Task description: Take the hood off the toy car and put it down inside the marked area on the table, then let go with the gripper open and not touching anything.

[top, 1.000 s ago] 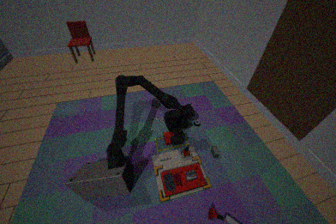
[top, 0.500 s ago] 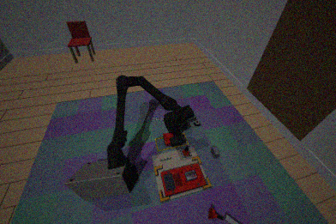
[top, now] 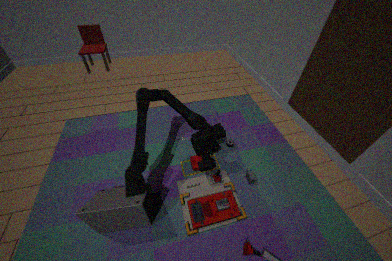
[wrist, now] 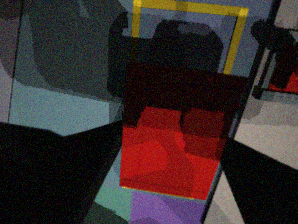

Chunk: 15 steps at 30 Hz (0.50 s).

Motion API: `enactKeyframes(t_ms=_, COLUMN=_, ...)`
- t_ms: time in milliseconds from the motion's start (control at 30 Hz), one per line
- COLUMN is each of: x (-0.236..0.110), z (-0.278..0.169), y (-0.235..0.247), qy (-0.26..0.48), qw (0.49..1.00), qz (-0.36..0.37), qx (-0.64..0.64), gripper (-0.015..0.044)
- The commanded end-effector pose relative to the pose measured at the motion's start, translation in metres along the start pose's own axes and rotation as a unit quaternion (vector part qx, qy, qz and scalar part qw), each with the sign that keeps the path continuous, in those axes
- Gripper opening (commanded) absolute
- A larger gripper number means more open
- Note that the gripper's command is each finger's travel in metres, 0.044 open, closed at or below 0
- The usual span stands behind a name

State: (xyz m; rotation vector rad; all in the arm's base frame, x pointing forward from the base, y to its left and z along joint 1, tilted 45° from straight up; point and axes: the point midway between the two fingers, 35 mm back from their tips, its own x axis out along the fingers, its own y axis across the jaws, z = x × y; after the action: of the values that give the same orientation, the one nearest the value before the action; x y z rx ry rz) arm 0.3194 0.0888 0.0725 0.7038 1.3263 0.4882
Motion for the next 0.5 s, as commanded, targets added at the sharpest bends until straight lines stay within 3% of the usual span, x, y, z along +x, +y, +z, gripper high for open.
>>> enactKeyframes(t_ms=0, x=0.0034, z=-0.0004, y=-0.0004, qy=0.001, qw=1.000, qz=-0.002, qx=0.000, gripper=0.0000)
enactKeyframes(t_ms=467, x=0.0102, z=-0.0004, y=-0.0004, qy=0.001, qw=1.000, qz=-0.002, qx=0.000, gripper=0.0000)
